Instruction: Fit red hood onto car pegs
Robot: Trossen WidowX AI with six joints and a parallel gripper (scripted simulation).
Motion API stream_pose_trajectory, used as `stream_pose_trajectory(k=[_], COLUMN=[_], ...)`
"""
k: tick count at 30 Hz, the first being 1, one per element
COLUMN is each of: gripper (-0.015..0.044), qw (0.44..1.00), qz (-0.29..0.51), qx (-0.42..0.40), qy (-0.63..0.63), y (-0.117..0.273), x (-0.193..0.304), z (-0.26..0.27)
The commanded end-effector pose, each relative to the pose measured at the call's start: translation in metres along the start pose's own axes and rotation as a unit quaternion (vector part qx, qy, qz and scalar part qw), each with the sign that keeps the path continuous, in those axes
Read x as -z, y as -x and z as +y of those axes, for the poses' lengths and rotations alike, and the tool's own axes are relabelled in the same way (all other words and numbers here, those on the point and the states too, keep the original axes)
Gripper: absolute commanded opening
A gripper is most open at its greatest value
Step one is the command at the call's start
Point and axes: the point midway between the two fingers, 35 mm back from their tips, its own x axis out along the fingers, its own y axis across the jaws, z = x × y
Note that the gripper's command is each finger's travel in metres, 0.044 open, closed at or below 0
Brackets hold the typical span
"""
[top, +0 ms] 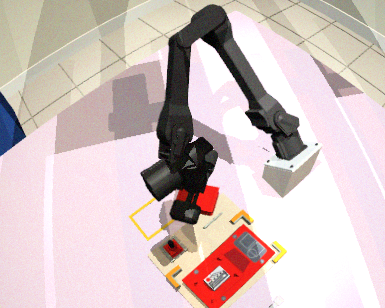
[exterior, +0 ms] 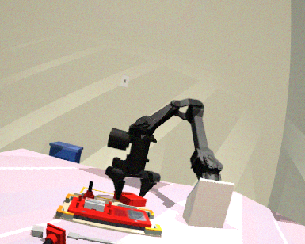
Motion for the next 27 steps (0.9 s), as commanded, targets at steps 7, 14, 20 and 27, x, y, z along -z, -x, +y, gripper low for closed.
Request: stream_pose_trajectory(k=[7,14,20,27], gripper=[0.0341,0.0295,0.0137,0.0], qw=[1.0,1.0,1.0,1.0], qz=[0.0,0.0,0.0,0.0], qx=[0.0,0.0,0.0,0.0], qy=[0.0,0.0,0.001,0.001], y=[0.0,0.0,0.003,0.016], x=[0.0,0.0,0.0,0.0], z=[0.0,0.0,0.0,0.0])
